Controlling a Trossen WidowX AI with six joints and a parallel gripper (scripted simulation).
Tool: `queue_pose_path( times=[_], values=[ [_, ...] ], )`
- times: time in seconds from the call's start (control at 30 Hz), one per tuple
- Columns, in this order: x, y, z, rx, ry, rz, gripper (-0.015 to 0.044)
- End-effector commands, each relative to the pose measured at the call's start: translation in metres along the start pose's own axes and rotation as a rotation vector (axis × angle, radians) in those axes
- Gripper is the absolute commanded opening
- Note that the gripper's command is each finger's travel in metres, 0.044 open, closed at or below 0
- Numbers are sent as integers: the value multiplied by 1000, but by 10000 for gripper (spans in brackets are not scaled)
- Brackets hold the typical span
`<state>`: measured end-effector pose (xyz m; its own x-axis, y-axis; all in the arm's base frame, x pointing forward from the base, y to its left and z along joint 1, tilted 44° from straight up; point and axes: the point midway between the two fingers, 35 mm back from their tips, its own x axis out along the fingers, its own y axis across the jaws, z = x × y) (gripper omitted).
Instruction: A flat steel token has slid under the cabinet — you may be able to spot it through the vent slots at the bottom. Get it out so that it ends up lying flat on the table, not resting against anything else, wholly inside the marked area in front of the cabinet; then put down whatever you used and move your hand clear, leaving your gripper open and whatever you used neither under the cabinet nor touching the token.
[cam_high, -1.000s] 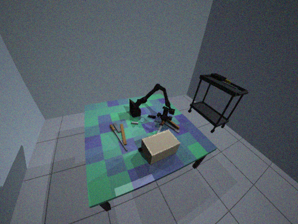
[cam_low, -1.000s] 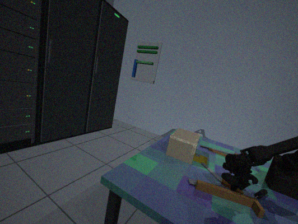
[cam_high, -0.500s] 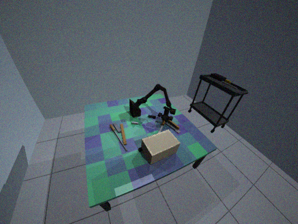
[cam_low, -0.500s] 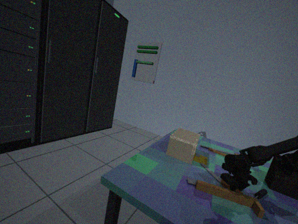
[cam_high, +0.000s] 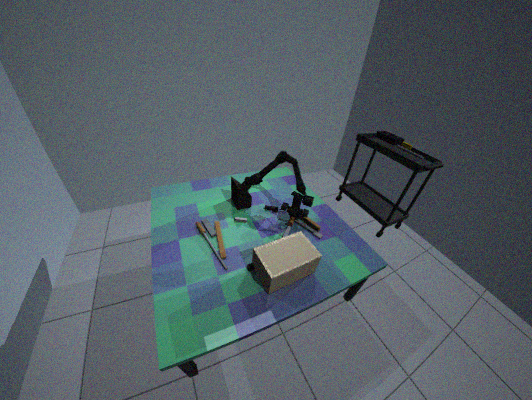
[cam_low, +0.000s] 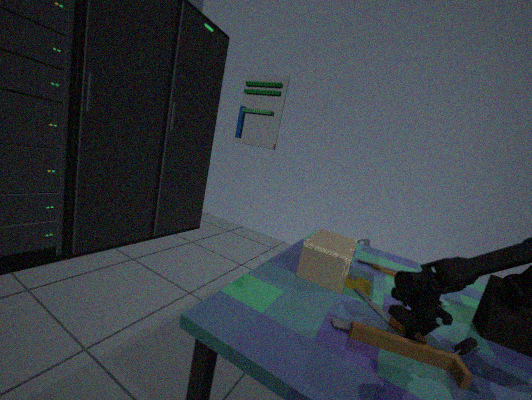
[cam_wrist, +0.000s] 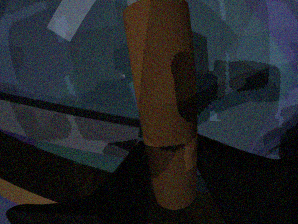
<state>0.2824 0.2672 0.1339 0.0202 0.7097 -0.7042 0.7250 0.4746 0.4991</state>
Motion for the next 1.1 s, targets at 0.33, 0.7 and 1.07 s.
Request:
queue_pose_path(
  times=[0.33, 0.7, 1.07],
  values=[
    [-1, 2, 24, -1, -5, 4, 0],
    [-1, 2, 31, -1, -6, 4, 0],
    [-1, 1, 9, 1, -5, 4, 0]
  ],
)
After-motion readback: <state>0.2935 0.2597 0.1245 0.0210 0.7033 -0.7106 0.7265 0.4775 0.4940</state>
